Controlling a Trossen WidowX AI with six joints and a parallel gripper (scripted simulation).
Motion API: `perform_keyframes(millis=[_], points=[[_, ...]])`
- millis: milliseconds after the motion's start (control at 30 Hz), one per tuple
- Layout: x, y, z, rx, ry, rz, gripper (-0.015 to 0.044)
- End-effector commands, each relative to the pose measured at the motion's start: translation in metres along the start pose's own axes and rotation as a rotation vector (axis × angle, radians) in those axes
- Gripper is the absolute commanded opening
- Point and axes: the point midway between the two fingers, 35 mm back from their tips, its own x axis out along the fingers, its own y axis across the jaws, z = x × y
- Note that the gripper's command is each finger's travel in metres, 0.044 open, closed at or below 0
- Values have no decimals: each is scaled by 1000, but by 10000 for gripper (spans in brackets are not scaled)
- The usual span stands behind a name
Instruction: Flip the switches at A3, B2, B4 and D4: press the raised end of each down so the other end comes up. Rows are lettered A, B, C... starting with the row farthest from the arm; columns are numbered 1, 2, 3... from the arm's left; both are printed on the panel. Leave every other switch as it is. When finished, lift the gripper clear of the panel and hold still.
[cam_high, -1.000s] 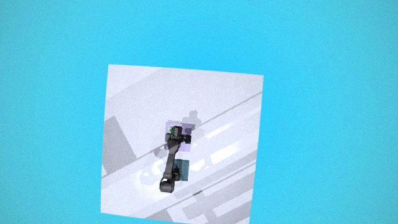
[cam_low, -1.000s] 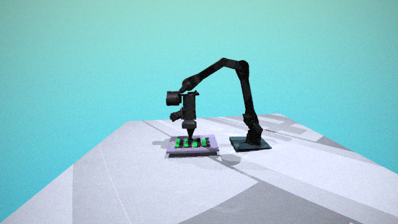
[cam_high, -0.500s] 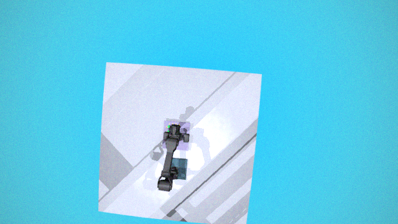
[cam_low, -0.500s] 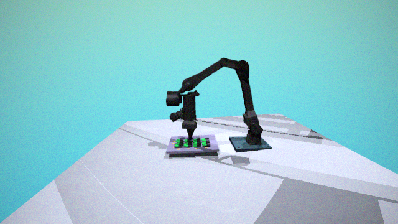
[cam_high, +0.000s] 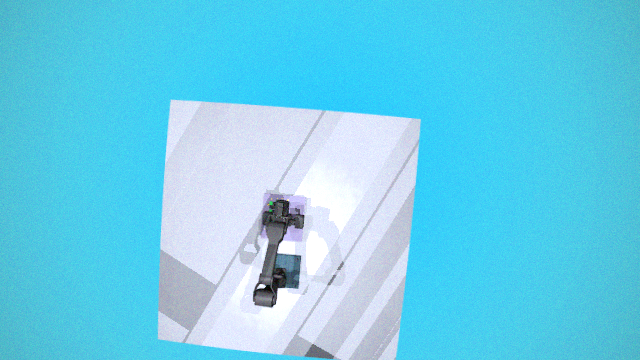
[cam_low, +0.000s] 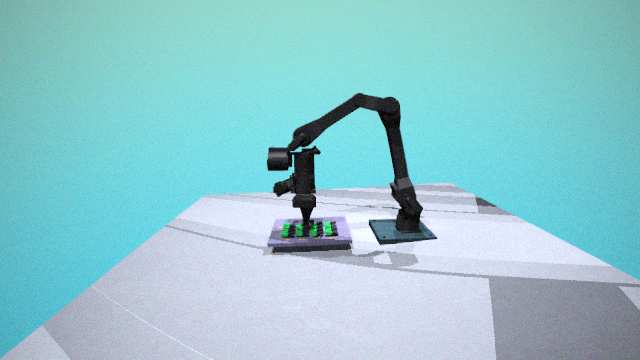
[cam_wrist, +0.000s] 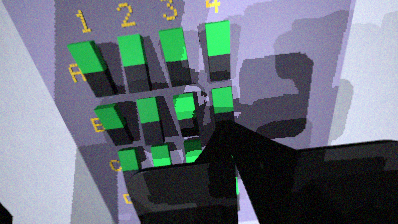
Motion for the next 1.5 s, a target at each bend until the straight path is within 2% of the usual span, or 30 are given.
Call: perform_keyframes(millis=[0, 833, 900, 1067, 1233, 1333, 1467], points=[[1, 0, 0, -3, 1, -2, 0], [5, 0, 0, -3, 1, -2, 0], [-5, 0, 1, -1, 3, -1, 0], [-59, 0, 3, -4, 26, -3, 0], [-61, 0, 3, -3, 27, -2, 0], [-63, -1, -14, -3, 28, -2, 0], [-64, -1, -61, -3, 32, -2, 0]])
